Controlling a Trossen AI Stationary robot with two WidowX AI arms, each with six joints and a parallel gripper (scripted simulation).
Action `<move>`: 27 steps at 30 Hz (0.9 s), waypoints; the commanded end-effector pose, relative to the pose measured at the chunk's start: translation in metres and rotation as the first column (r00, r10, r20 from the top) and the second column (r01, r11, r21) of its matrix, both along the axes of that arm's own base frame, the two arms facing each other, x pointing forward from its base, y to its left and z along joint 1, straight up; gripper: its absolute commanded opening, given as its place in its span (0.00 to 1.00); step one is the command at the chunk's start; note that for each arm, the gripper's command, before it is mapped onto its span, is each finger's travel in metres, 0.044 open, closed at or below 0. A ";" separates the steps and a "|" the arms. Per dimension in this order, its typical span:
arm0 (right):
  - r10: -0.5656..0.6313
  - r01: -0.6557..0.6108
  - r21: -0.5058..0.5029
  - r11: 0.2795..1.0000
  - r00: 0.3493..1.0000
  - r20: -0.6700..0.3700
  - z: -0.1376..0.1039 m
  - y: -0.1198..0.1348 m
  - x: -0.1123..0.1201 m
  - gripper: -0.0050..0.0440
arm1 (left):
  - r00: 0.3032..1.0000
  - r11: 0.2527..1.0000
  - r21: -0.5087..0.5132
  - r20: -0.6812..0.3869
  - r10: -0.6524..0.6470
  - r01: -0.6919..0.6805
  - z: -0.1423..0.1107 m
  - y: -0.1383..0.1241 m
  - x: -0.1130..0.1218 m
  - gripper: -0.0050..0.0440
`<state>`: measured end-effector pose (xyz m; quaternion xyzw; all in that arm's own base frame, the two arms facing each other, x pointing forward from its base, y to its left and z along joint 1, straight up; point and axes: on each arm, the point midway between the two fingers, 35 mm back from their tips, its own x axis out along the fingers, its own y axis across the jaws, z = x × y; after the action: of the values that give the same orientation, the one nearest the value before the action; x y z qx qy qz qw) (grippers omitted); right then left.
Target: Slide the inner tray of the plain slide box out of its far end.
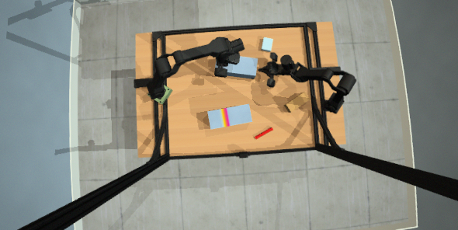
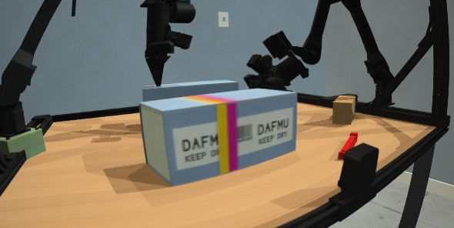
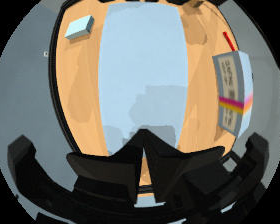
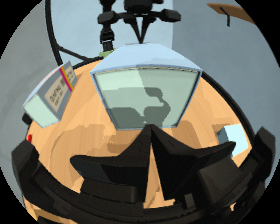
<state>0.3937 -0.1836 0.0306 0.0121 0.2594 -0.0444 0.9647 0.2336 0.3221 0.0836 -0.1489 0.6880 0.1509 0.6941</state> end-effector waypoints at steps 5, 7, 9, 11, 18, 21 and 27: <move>0.004 -0.004 0.000 1.000 1.000 0.002 0.000 0.001 0.000 0.10 | 1.000 1.000 -0.005 -0.008 -0.003 0.003 -0.006 -0.001 -0.001 0.10; 0.004 -0.004 0.000 1.000 1.000 0.002 0.000 0.001 0.001 0.10 | 1.000 1.000 -0.005 -0.008 -0.003 0.003 -0.006 -0.001 -0.001 0.10; 0.004 -0.004 0.000 1.000 1.000 0.002 0.000 0.000 0.002 0.10 | 1.000 1.000 -0.005 -0.008 -0.003 0.003 -0.006 -0.001 -0.001 0.10; 0.004 -0.004 0.000 1.000 1.000 0.002 0.000 0.000 0.005 0.10 | 1.000 1.000 -0.005 -0.008 -0.003 0.003 -0.007 -0.001 -0.001 0.10; 0.004 -0.004 0.000 1.000 1.000 0.002 0.000 -0.001 0.014 0.10 | 1.000 1.000 -0.005 -0.008 -0.003 0.003 -0.008 -0.001 -0.001 0.10; 0.004 -0.004 0.000 1.000 1.000 0.002 0.000 -0.001 0.015 0.10 | 1.000 1.000 -0.005 -0.008 -0.003 0.003 -0.008 -0.001 -0.001 0.10; 0.004 -0.004 0.000 1.000 1.000 0.002 0.000 -0.002 0.023 0.10 | 1.000 1.000 -0.005 -0.008 -0.003 0.003 -0.008 -0.001 -0.001 0.10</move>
<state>0.4101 -0.1838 0.0297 0.0121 0.2602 -0.0417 0.9646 0.2335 0.3221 0.0835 -0.1480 0.6873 0.1517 0.6948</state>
